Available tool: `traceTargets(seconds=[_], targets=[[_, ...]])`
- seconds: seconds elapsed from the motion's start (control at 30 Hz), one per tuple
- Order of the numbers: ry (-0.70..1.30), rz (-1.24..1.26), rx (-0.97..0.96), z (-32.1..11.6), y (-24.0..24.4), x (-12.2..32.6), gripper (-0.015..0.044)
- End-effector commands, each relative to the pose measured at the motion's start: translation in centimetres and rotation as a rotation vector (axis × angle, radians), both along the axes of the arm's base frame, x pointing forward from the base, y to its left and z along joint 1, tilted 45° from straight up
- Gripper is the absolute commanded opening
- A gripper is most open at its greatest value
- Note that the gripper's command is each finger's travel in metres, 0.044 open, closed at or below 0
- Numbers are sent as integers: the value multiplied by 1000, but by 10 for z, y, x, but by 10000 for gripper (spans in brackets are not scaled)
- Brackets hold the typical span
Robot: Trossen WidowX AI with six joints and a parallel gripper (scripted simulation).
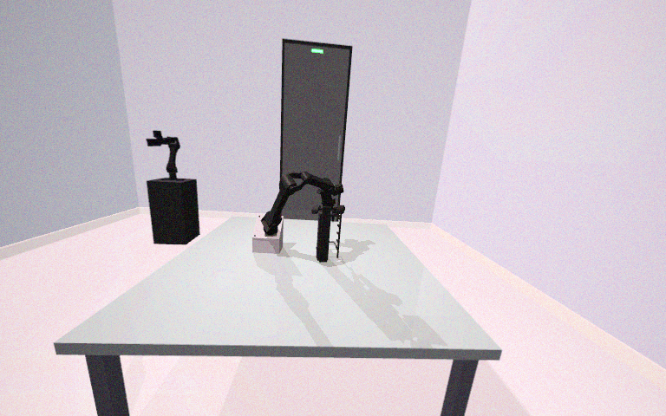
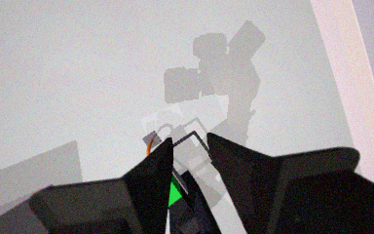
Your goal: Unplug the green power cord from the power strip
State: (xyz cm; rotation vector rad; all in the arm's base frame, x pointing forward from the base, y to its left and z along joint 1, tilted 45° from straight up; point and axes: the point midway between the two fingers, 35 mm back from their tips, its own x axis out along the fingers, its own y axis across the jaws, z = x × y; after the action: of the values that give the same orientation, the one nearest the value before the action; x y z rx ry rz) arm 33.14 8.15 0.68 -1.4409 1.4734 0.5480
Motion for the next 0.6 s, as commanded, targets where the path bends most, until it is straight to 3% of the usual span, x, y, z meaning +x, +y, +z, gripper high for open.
traceTargets(seconds=[0.0,0.13,0.57], targets=[[207,106,-136,-20,-17,-29,160],[439,211,-258,-35,-36,-57,160],[438,211,-258,-34,-38,-55,160]])
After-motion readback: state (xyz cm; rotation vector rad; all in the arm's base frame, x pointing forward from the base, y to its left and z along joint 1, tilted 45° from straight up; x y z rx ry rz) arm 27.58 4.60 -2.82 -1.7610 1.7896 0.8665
